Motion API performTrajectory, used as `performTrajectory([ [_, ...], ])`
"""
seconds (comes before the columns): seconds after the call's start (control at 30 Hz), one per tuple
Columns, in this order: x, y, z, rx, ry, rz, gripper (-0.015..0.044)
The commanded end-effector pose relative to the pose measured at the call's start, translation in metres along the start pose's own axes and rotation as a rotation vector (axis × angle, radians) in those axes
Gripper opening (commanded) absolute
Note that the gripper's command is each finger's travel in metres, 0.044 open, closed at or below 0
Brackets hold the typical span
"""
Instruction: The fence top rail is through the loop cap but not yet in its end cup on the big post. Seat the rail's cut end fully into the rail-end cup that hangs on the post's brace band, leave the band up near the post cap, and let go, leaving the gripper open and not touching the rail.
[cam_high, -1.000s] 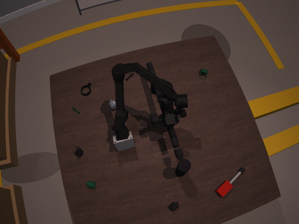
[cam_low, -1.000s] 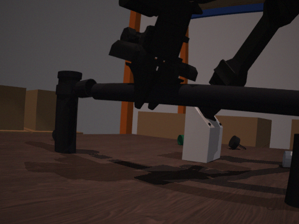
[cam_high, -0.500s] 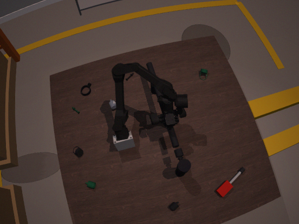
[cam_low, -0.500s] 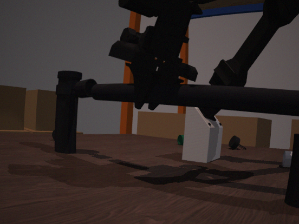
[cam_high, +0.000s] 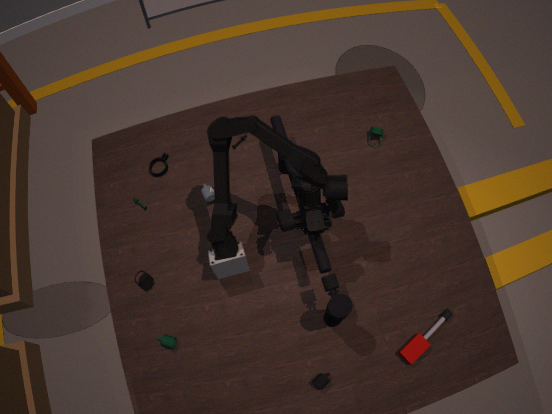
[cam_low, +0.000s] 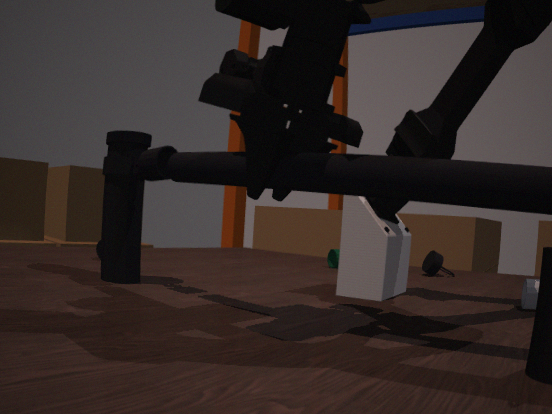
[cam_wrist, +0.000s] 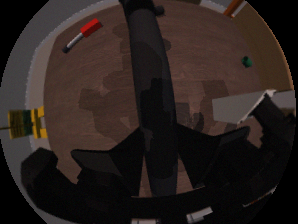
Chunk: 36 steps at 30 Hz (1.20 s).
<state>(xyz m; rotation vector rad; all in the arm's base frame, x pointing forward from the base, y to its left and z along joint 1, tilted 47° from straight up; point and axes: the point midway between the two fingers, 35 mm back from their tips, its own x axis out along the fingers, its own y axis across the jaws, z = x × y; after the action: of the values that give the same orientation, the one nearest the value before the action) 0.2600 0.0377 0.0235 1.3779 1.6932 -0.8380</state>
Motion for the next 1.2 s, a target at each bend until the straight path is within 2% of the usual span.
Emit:
performTrajectory([
  [0.0,-0.004,0.002,0.005,0.004,-0.009,0.009,0.0],
  [1.17,0.003,0.0,0.023,-0.002,0.001,0.001,0.0],
])
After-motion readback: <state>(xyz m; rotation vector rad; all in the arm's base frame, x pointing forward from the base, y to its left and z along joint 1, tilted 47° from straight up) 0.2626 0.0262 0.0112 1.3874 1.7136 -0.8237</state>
